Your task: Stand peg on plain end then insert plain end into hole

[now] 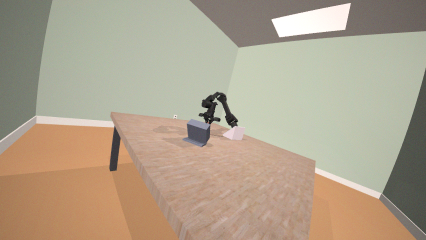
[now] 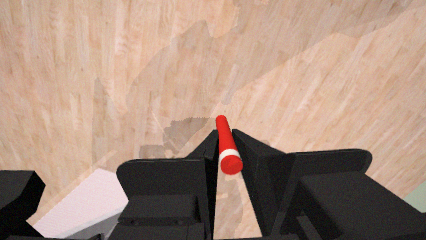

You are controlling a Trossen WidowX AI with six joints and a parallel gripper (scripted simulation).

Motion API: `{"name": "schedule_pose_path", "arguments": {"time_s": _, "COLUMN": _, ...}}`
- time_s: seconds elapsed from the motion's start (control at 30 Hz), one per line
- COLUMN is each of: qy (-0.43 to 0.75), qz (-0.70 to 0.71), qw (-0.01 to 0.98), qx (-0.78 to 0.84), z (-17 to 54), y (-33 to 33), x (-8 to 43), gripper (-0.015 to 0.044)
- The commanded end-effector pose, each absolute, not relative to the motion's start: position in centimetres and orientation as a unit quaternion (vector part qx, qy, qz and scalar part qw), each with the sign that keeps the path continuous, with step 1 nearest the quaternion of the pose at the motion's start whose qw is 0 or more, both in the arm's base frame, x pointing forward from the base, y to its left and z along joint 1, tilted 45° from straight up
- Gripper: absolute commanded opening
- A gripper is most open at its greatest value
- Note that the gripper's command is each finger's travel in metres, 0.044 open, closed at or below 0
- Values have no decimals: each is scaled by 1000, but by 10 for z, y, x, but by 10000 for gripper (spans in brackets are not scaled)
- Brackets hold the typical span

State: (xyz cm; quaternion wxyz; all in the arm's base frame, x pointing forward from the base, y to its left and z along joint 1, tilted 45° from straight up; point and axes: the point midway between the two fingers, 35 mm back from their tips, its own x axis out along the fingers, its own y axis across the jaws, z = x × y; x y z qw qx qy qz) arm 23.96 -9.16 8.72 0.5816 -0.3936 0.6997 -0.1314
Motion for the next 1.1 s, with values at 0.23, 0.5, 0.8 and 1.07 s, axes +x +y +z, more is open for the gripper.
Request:
{"name": "schedule_pose_path", "arguments": {"time_s": 0.23, "qy": 700, "qz": -130, "qw": 583, "qx": -392, "z": 115, "y": -61, "x": 244, "gripper": 0}}
{"name": "schedule_pose_path", "arguments": {"time_s": 0.5, "qy": 700, "qz": -130, "qw": 582, "qx": -394, "z": 129, "y": -48, "x": 244, "gripper": 0}}
{"name": "schedule_pose_path", "arguments": {"time_s": 0.8, "qy": 692, "qz": -111, "qw": 597, "qx": -392, "z": 119, "y": -44, "x": 249, "gripper": 0}}
{"name": "schedule_pose_path", "arguments": {"time_s": 1.07, "qy": 682, "qz": -91, "qw": 611, "qx": -391, "z": 109, "y": -39, "x": 254, "gripper": 0}}
